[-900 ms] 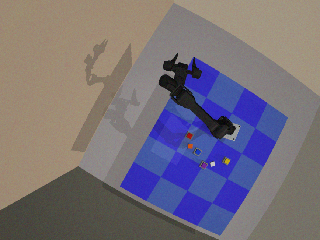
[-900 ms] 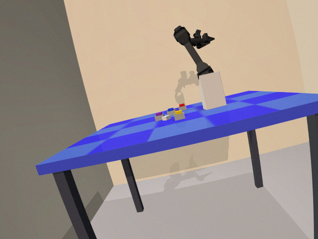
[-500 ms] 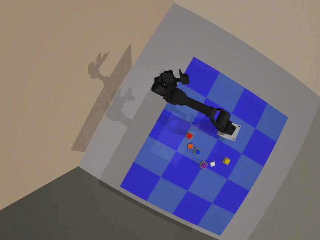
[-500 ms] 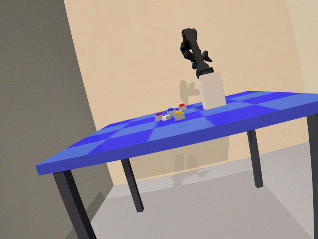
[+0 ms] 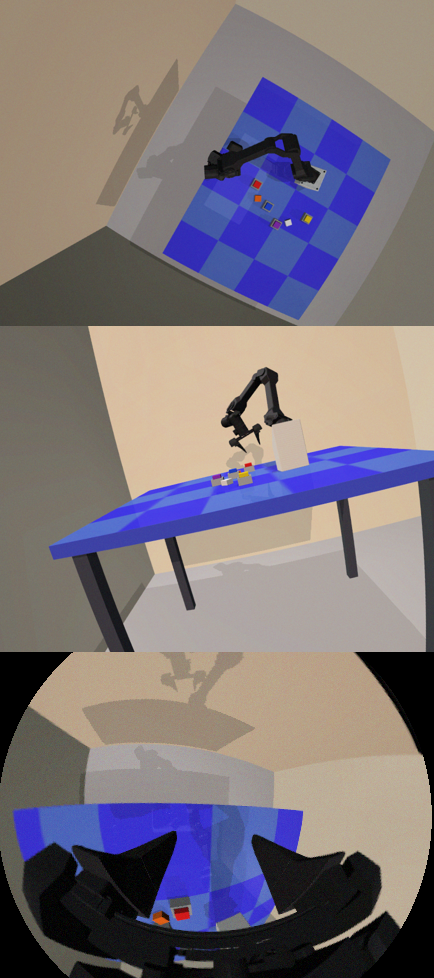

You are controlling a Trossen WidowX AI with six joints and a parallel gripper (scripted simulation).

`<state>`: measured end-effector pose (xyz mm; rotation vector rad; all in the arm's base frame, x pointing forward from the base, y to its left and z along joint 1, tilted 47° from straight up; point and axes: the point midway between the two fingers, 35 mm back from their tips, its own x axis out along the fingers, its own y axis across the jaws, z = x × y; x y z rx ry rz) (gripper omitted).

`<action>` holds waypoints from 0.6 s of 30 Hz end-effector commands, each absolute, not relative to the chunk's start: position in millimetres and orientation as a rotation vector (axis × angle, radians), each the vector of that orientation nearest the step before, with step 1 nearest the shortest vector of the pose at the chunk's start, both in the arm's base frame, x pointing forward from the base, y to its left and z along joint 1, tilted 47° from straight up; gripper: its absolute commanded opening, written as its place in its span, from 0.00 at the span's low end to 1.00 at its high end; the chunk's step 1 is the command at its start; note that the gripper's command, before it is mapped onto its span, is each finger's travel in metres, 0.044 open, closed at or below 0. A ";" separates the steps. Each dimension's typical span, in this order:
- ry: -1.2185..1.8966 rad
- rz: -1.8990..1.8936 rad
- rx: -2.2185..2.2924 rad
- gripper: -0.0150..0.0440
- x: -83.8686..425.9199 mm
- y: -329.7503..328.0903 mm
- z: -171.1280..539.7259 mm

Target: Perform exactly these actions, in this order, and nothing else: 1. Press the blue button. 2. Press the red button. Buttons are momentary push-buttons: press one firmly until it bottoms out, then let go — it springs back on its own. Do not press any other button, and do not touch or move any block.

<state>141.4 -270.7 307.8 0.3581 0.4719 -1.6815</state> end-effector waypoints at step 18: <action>1.306 -0.670 -0.522 0.93 249.1 -40.6 120.9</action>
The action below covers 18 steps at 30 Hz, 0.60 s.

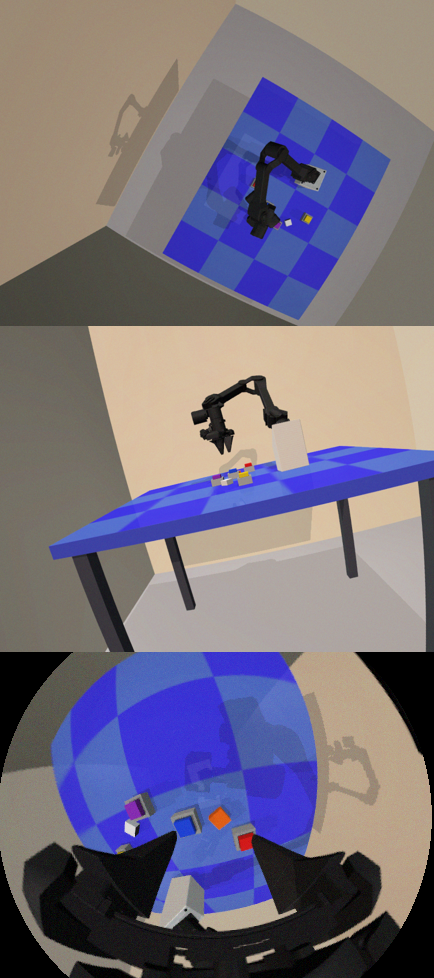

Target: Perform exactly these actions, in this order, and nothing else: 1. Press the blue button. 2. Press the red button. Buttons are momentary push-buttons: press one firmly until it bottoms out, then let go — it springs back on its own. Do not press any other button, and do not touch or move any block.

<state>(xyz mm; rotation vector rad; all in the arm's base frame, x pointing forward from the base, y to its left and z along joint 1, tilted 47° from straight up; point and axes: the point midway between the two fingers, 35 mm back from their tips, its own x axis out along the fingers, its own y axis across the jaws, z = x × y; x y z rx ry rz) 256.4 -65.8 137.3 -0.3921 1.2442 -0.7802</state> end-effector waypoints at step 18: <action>1.354 -0.560 -0.674 0.44 246.9 -59.5 63.3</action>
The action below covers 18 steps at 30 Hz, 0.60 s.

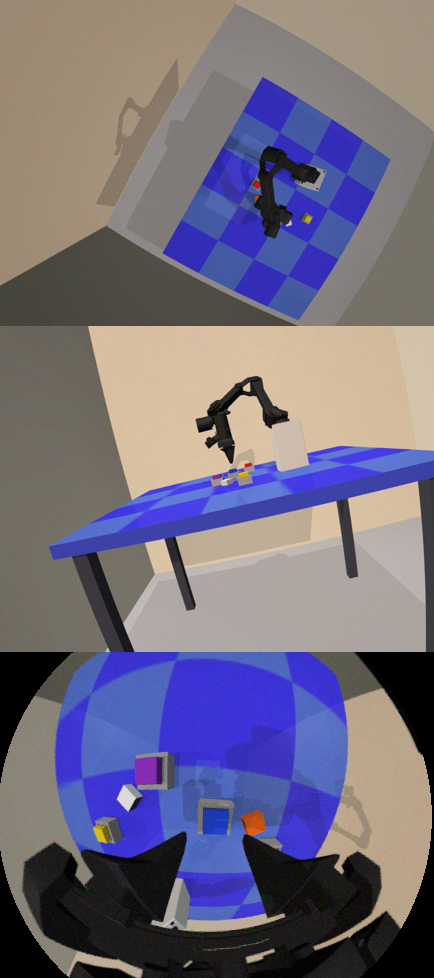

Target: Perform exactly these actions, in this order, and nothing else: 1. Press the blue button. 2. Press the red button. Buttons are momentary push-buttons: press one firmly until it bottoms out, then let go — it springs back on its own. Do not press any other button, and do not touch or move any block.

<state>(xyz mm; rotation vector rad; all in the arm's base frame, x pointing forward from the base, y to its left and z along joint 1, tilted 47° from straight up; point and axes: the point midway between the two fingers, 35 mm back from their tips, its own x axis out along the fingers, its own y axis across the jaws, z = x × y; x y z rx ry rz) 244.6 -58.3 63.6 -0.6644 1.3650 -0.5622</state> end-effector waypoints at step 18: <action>1.355 -0.559 -0.674 0.29 248.2 -64.5 58.2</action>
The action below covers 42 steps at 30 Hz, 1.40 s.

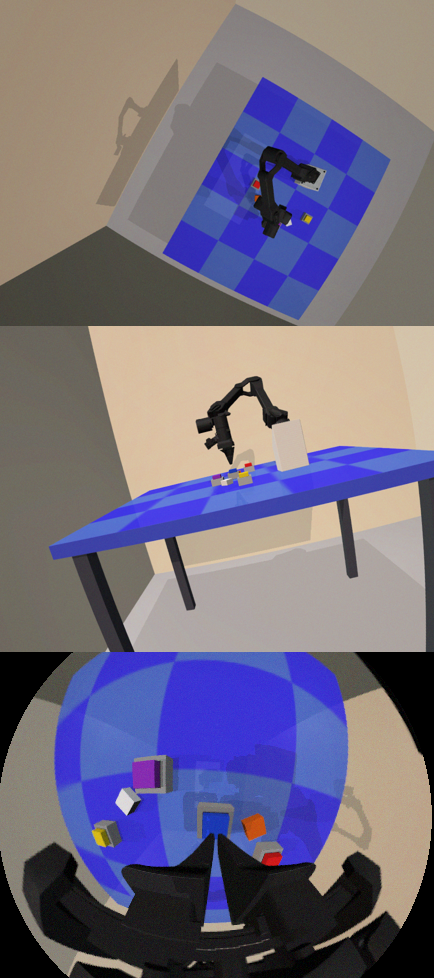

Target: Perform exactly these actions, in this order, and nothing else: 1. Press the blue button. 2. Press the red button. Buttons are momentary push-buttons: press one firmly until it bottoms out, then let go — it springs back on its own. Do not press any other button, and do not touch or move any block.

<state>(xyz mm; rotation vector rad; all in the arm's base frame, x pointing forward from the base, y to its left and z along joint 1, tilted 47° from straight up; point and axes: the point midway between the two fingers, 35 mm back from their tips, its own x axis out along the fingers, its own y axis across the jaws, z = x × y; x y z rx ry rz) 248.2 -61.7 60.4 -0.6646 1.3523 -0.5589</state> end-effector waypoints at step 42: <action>1.354 -0.560 -0.674 0.29 246.8 -59.6 63.3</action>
